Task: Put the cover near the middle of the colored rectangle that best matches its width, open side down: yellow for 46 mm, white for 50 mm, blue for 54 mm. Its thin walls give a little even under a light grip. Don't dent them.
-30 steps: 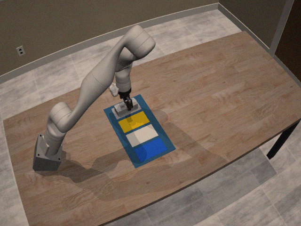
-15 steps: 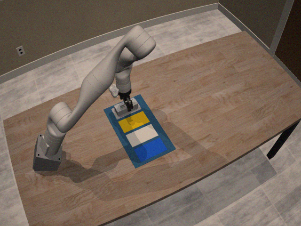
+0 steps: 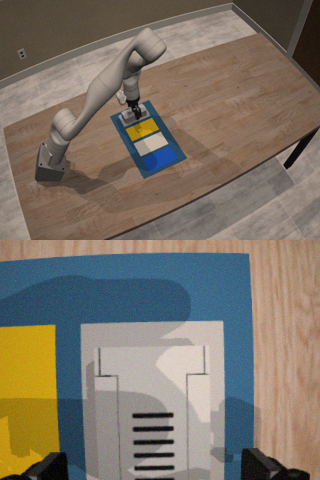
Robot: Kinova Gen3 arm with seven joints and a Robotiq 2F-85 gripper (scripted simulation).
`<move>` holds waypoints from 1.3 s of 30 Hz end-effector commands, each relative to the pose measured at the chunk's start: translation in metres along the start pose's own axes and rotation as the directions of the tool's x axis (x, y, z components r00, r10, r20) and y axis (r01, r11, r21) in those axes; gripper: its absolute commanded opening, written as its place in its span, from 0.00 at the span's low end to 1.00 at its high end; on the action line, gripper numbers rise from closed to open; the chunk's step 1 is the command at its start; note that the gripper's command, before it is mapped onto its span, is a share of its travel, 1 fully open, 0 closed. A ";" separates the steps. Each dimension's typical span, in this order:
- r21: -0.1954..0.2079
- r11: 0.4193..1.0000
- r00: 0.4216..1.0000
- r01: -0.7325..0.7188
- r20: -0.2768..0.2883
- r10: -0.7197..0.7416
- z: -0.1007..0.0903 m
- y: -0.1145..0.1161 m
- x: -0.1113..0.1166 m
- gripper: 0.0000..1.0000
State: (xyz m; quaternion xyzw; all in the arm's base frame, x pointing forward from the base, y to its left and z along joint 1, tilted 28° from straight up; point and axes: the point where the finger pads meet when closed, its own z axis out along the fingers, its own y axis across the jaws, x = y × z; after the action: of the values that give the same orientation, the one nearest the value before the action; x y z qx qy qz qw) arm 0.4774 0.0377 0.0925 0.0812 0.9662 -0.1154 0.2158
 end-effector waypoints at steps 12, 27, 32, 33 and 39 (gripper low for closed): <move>-0.001 1.000 1.000 0.000 0.001 0.000 0.008 0.000 -0.001 1.00; -0.001 1.000 1.000 0.000 0.001 0.000 0.010 0.000 -0.001 1.00; -0.001 1.000 1.000 0.000 0.001 0.000 0.010 0.000 -0.001 1.00; -0.001 1.000 1.000 0.000 0.001 0.000 0.010 0.000 -0.001 1.00; -0.001 1.000 1.000 0.000 0.001 0.000 0.010 0.000 -0.001 1.00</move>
State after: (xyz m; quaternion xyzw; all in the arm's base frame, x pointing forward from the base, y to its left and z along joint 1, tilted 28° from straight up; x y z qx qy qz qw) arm 0.4817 0.0351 0.0834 0.0812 0.9662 -0.1155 0.2158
